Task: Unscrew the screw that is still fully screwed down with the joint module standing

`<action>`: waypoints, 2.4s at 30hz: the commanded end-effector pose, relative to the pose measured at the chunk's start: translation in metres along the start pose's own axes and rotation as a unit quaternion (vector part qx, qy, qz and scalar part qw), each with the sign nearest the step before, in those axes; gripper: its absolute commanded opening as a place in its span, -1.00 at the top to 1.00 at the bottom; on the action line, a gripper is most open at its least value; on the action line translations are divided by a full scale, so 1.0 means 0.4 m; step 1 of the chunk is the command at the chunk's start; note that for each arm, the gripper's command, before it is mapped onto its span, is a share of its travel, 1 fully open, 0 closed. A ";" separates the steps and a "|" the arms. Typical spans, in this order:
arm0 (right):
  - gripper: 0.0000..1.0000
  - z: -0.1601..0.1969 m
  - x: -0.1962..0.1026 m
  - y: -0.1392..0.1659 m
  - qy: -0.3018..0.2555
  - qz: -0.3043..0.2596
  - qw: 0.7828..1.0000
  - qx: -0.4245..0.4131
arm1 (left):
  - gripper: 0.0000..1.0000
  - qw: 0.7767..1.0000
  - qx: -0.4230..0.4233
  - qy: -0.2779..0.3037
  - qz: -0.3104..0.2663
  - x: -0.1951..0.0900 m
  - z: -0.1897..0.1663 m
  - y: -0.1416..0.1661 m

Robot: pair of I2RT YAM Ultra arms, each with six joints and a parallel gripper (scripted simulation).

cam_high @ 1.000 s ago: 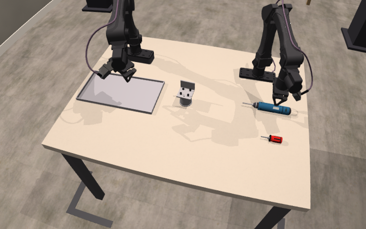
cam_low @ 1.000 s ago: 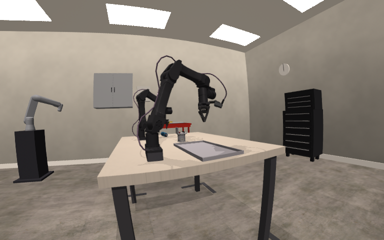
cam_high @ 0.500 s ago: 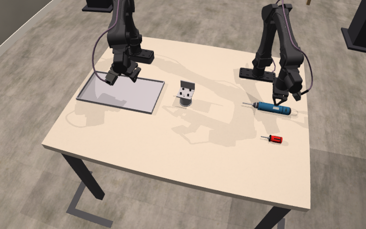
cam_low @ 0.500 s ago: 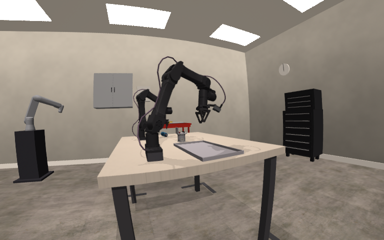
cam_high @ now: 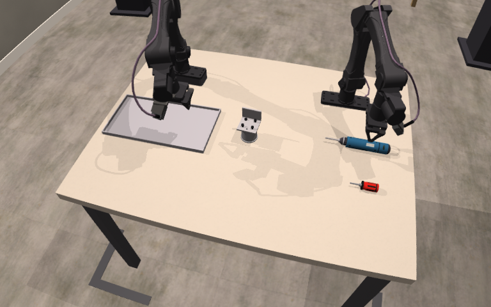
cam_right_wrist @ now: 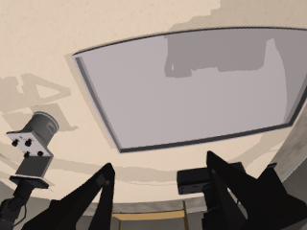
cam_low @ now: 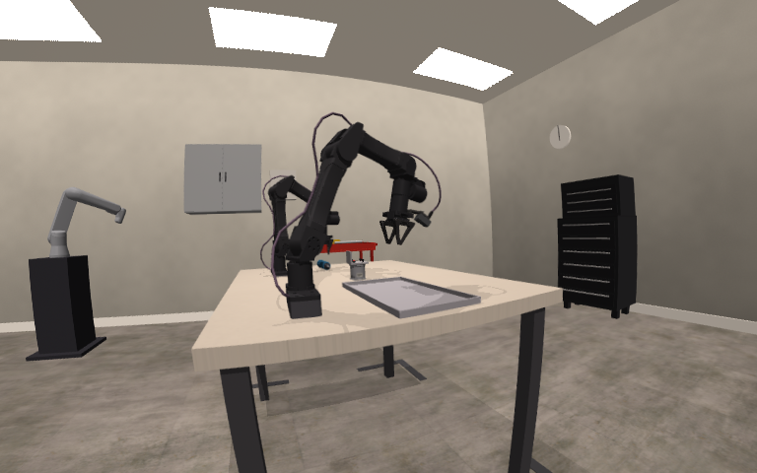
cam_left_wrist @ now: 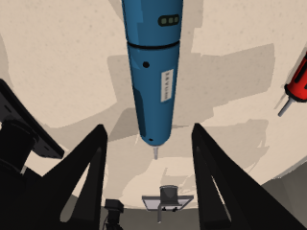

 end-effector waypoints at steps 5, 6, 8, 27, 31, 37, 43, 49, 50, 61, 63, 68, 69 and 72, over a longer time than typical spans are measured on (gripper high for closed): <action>-0.72 0.027 -0.029 0.002 -0.031 -0.009 0.998 -0.057 | -0.30 1.000 -0.005 0.014 -0.012 -0.033 -0.006 -0.005; -0.72 0.033 -0.023 -0.002 -0.036 -0.007 0.997 -0.068 | -0.30 1.000 -0.005 0.014 -0.012 -0.033 -0.006 -0.005; -0.72 0.041 -0.009 -0.009 -0.045 -0.001 0.995 -0.089 | -0.30 1.000 -0.005 0.014 -0.012 -0.033 -0.006 -0.005; -0.72 0.087 0.014 -0.007 -0.116 0.021 0.966 -0.232 | -0.30 1.000 -0.005 0.014 -0.012 -0.033 -0.006 -0.005; -0.72 0.099 0.020 -0.005 -0.137 0.027 0.953 -0.270 | -0.30 1.000 -0.005 0.014 -0.012 -0.033 -0.006 -0.005; -0.72 0.104 0.021 -0.001 -0.153 0.032 0.942 -0.297 | -0.30 1.000 -0.005 0.014 -0.012 -0.033 -0.006 -0.005; -0.72 0.122 0.029 -0.006 -0.175 0.024 0.925 -0.336 | -0.30 1.000 -0.005 0.014 -0.012 -0.033 -0.006 -0.005; -0.72 0.139 0.036 -0.001 -0.208 0.027 0.897 -0.388 | -0.30 1.000 -0.005 0.014 -0.012 -0.033 -0.006 -0.005; -0.72 0.141 0.037 0.000 -0.213 0.028 0.893 -0.396 | -0.30 1.000 -0.005 0.014 -0.012 -0.033 -0.006 -0.005; -0.72 0.162 0.043 -0.004 -0.246 0.011 0.859 -0.448 | -0.30 1.000 -0.005 0.014 -0.012 -0.033 -0.006 -0.005; -0.72 0.167 0.045 -0.002 -0.257 0.009 0.848 -0.463 | -0.30 1.000 -0.005 0.014 -0.012 -0.033 -0.006 -0.005; -0.72 0.180 0.050 0.004 -0.284 0.008 0.819 -0.499 | -0.30 1.000 -0.005 0.014 -0.012 -0.033 -0.006 -0.005; -0.72 0.178 0.050 0.004 -0.284 0.008 0.819 -0.498 | -0.30 1.000 -0.005 0.014 -0.012 -0.033 -0.006 -0.005; -0.72 0.176 0.049 0.002 -0.284 0.008 0.820 -0.497 | -0.30 1.000 -0.005 0.014 -0.012 -0.033 -0.006 -0.005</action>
Point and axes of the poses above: on each arm, the point where the finger pads meet when closed, its own x axis out along the fingers, its own z axis across the jaws, y = z × x, the point moved 8 cm from there along -x, back along the fingers, and after that the axes turned 4 degrees about x, right-handed, at the moved point
